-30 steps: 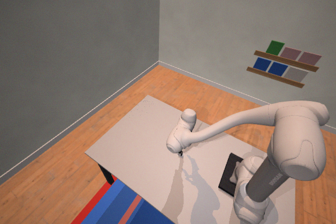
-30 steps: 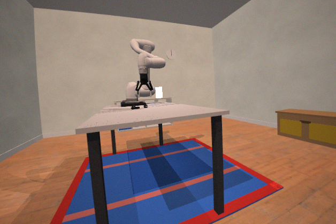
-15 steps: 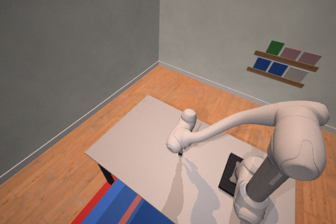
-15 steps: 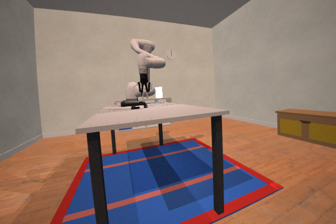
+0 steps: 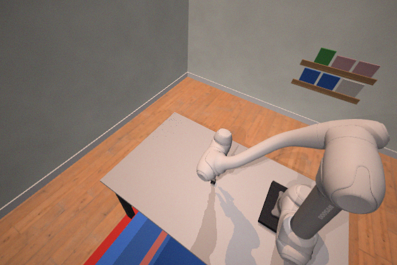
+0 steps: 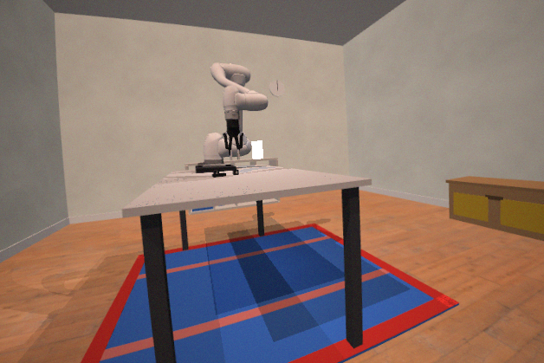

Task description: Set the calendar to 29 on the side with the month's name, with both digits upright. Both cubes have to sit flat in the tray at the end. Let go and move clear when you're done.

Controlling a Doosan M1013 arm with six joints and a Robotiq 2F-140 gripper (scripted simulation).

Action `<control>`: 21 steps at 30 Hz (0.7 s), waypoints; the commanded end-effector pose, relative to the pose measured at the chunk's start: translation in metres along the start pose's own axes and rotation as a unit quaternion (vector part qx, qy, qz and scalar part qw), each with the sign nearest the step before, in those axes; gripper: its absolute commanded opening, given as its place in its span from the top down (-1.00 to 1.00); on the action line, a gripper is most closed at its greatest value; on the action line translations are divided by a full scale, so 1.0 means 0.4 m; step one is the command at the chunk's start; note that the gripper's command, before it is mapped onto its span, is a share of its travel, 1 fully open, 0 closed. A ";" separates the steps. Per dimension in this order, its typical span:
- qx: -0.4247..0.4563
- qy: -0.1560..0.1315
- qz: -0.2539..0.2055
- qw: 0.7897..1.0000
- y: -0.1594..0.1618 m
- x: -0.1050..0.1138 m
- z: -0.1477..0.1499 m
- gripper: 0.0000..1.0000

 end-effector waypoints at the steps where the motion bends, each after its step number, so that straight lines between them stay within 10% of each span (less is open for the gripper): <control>1: 0.000 0.000 0.000 1.000 0.000 0.000 0.000 0.30; 21: 0.000 0.000 0.000 1.000 0.000 -0.022 0.000 0.30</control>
Point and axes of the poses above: the point where the finger pads meet when closed, its own x axis back along the fingers, its own z axis across the jaws, y = z × x, the point moved 9 cm from there along x, back along the fingers, and after that the axes turned 4 degrees about x, right-handed, at the moved point
